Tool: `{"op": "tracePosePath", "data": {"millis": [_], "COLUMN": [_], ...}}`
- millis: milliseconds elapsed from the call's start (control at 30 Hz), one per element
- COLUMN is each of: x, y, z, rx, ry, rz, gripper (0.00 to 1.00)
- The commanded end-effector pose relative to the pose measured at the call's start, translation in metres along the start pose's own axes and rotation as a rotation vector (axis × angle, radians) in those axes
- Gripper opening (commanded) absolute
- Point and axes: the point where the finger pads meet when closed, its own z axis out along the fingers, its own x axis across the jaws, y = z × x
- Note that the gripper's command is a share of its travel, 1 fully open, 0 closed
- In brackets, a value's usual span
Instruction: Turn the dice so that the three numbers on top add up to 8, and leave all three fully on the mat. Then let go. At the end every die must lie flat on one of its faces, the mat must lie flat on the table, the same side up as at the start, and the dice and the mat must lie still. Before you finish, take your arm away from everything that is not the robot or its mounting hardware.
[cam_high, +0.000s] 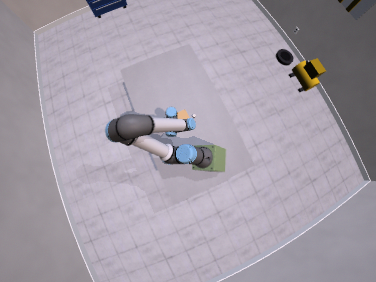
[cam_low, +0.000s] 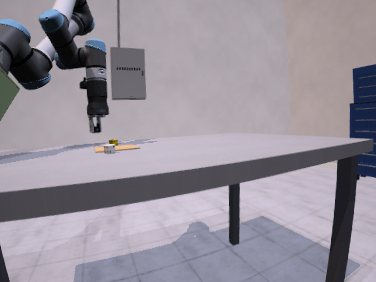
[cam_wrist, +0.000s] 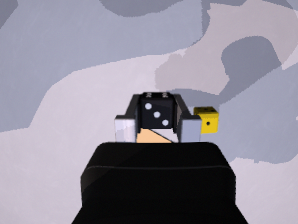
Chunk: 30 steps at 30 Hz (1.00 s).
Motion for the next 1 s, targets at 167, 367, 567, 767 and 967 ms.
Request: {"op": "tracePosePath", "data": {"millis": [167, 367, 567, 767, 967], "x": [0.0, 0.0, 0.0, 0.0, 0.0], "y": [0.0, 0.0, 0.0, 0.0, 0.0], "z": [-0.026, -0.033, -0.04, -0.043, -0.043], "rx": [0.002, 0.002, 0.002, 0.002, 0.002], "ry": [-0.002, -0.002, -0.002, -0.002, -0.002], "rz": [-0.001, -0.001, -0.001, -0.001, -0.001], "gripper": [0.49, 0.49, 0.49, 0.49, 0.49]}}
